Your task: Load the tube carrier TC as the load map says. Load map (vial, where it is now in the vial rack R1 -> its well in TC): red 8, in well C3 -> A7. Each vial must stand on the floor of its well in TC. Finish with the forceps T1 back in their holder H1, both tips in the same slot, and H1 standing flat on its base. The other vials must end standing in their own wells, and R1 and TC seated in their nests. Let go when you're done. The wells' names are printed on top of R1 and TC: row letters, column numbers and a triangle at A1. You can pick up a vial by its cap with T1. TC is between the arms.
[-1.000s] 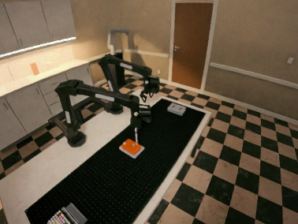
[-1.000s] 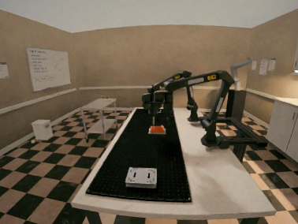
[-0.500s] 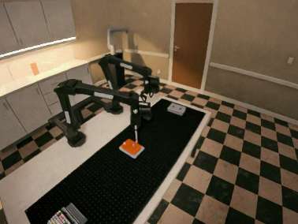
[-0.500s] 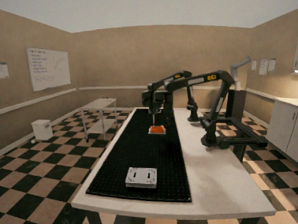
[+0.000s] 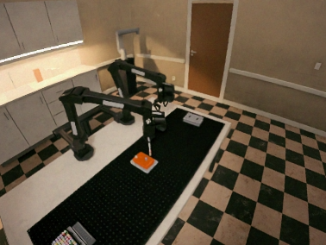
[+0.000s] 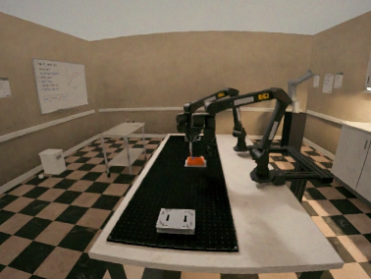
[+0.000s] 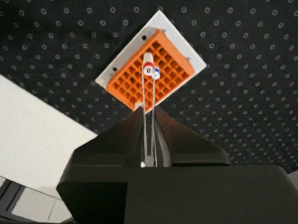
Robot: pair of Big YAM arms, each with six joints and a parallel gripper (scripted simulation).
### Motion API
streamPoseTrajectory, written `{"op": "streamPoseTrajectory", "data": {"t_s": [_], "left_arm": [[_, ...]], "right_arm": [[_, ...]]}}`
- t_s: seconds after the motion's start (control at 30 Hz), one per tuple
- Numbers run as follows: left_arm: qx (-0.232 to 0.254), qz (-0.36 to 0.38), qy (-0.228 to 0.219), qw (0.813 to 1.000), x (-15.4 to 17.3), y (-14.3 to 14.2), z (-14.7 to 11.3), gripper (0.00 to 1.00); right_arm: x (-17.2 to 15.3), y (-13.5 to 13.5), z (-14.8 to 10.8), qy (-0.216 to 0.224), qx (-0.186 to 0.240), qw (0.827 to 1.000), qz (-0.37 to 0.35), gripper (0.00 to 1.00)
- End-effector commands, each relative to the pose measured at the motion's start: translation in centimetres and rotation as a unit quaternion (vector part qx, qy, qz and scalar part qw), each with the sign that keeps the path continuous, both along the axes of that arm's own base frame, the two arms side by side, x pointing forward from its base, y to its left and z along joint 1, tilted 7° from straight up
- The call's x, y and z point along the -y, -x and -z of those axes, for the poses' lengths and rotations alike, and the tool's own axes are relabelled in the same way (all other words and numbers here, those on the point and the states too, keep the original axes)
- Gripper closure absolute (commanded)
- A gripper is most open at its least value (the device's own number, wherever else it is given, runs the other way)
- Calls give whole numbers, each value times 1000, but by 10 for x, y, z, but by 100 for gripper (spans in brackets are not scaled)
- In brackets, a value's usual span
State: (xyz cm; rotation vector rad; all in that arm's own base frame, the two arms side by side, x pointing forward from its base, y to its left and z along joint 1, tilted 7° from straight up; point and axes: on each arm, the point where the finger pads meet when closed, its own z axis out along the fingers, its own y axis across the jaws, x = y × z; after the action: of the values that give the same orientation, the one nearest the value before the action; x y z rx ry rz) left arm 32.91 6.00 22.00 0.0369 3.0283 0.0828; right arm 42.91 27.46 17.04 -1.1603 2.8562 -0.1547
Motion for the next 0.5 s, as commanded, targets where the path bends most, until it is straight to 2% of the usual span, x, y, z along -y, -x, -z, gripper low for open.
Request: {"op": "streamPoseTrajectory", "data": {"t_s": [0.0,0.47], "left_arm": [[16,6,-3,1000,-3,-18,-20,0],[16,6,-3,1000,-3,-18,-20,0]], "right_arm": [[3,0,-2,-3,1,1000,1,91],[4,-1,-4,-6,4,1000,0,91]]}}
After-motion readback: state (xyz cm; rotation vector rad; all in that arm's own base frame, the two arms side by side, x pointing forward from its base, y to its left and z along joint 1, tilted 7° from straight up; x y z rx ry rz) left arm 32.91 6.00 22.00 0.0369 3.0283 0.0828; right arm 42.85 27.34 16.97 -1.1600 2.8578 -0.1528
